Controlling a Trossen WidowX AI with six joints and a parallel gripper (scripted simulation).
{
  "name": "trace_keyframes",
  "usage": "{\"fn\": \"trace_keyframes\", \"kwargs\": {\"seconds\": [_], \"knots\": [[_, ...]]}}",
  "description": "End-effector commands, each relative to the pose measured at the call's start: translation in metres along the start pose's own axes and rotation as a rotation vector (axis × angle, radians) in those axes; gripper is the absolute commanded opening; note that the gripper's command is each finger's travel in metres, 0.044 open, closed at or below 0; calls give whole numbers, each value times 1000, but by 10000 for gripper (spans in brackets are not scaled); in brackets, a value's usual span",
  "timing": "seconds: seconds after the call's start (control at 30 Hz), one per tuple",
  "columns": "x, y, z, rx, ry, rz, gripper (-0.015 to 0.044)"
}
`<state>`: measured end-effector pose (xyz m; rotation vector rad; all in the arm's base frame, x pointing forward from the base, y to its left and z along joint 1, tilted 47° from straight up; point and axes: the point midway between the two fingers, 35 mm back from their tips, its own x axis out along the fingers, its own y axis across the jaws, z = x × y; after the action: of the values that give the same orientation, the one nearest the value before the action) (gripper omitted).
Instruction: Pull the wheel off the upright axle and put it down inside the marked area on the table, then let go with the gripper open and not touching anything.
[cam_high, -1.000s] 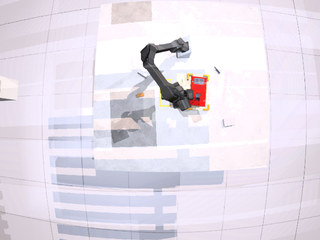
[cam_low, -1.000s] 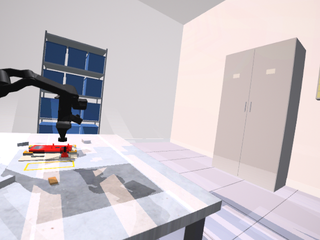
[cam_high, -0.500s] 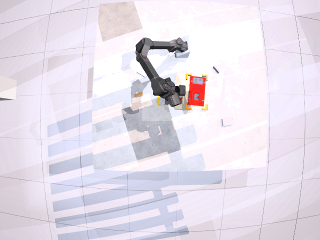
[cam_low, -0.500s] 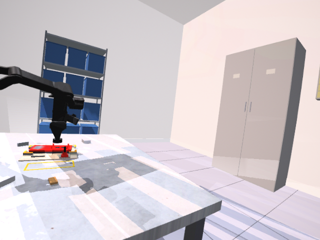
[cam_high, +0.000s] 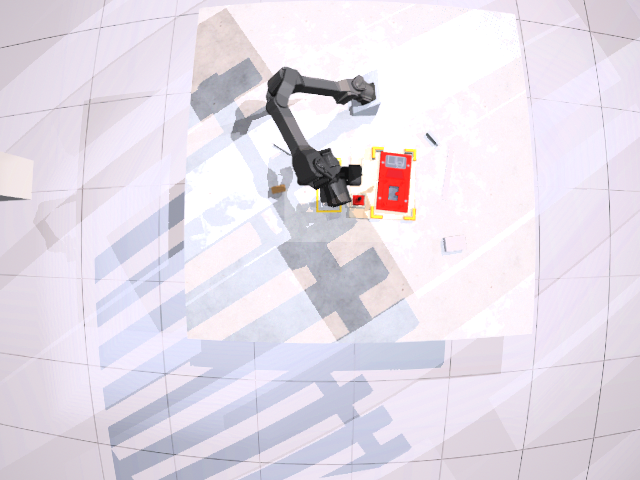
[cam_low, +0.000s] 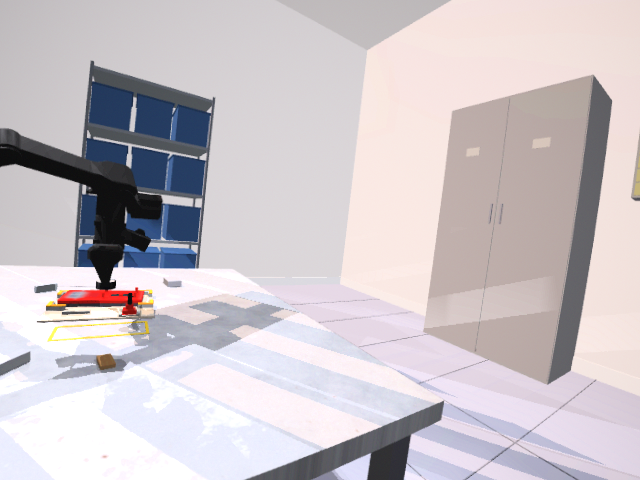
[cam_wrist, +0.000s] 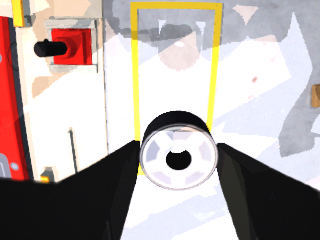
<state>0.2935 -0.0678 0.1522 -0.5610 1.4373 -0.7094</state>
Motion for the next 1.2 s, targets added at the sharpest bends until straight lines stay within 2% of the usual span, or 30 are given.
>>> {"fn": "trace_keyframes", "kwargs": {"seconds": [0.0,0.27,0.73,0.87,1.17], "knots": [[8,0,-2,-10,4,-7,0],[27,0,-1,-10,4,-5,0],[99,-2,-2,-9,3,-11,0],[102,-2,-3,-9,3,-12,0],[99,-3,-2,1,5,-6,236]]}}
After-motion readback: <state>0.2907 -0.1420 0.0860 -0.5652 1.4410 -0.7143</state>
